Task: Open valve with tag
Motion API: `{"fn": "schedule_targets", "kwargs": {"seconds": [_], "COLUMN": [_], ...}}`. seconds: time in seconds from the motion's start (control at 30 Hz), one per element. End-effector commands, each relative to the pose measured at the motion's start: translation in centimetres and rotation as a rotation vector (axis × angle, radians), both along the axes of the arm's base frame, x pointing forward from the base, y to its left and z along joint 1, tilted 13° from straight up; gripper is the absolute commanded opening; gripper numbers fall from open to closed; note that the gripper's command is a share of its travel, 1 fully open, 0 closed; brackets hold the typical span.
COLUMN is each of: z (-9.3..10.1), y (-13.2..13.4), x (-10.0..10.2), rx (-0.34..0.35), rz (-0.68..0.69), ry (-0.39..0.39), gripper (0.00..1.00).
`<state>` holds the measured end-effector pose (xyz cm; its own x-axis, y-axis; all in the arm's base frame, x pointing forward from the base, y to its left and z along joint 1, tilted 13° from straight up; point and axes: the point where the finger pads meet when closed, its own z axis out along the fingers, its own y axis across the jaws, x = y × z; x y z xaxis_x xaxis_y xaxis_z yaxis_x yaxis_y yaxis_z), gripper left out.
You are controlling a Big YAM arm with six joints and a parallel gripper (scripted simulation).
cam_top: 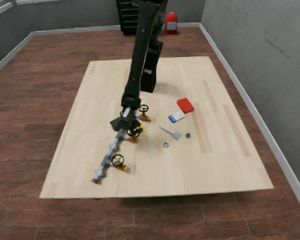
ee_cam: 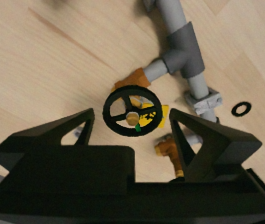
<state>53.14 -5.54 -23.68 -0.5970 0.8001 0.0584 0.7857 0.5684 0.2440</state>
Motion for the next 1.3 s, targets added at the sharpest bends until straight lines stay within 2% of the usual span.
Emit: {"fn": "schedule_targets", "kwargs": {"seconds": [0.0, 0.03, 0.1, 0.13, 0.5, 0.53, 0.67, 0.7, 1.27], "z": [0.33, 0.33, 0.33, 0.32, 0.33, 0.33, 0.33, 0.1, 0.1], "y": [-0.28, -0.28, -0.28, -0.28, -0.25, -0.25, -0.25, -0.15, -0.15], "x": [0.71, 0.71, 0.71, 0.7, 0.7, 0.7, 0.7, 0.01, 0.01], "rx": [0.042, 0.05, 0.05, 0.064, 0.069, 0.069, 0.069, 0.066, 0.066], "rz": [-0.341, -0.397, -0.397, -0.503, -0.516, -0.516, -0.516, -0.516, -0.516], "ry": [0.053, 0.064, 0.064, 0.086, 0.089, 0.089, 0.089, 0.102, 0.102], "gripper": [1.0, 1.0, 1.0, 1.0, 1.0, 0.0, 0.0, 0.0, 0.0]}}
